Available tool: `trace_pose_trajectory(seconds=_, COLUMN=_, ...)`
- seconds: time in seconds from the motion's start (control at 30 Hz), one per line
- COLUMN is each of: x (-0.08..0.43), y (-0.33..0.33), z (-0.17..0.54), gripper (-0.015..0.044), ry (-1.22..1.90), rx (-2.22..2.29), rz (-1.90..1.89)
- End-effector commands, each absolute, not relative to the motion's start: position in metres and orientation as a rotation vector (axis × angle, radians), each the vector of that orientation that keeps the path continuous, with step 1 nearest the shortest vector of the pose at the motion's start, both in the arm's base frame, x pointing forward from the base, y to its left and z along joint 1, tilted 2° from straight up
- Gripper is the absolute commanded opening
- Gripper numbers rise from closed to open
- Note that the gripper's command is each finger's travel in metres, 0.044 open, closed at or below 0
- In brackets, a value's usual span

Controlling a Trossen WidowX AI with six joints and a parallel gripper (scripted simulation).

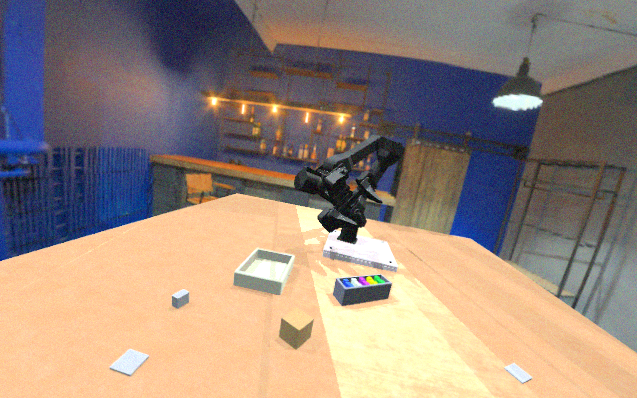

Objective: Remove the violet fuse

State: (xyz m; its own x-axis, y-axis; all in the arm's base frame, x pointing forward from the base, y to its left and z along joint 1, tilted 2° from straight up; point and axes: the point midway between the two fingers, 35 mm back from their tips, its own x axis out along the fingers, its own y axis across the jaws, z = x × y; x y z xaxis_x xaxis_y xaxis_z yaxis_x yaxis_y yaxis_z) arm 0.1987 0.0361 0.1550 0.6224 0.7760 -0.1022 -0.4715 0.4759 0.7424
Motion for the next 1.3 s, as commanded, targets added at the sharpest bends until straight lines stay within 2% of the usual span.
trace_pose_trajectory(seconds=0.0, x=0.2, y=0.037, z=0.154, gripper=0.0374, ry=0.478, rx=0.733, rz=0.796)
trace_pose_trajectory(seconds=0.37, x=0.25, y=0.061, z=0.109, gripper=0.0085, ry=1.201, rx=0.187, rz=0.736)
trace_pose_trajectory(seconds=0.4, x=0.255, y=0.063, z=0.106, gripper=0.0074, ry=1.251, rx=0.111, rz=0.723)
trace_pose_trajectory(seconds=0.67, x=0.295, y=0.088, z=0.095, gripper=0.0074, ry=1.468, rx=-0.529, rz=0.595)
trace_pose_trajectory(seconds=1.27, x=0.297, y=0.09, z=0.089, gripper=0.0074, ry=1.47, rx=-0.544, rz=0.592)
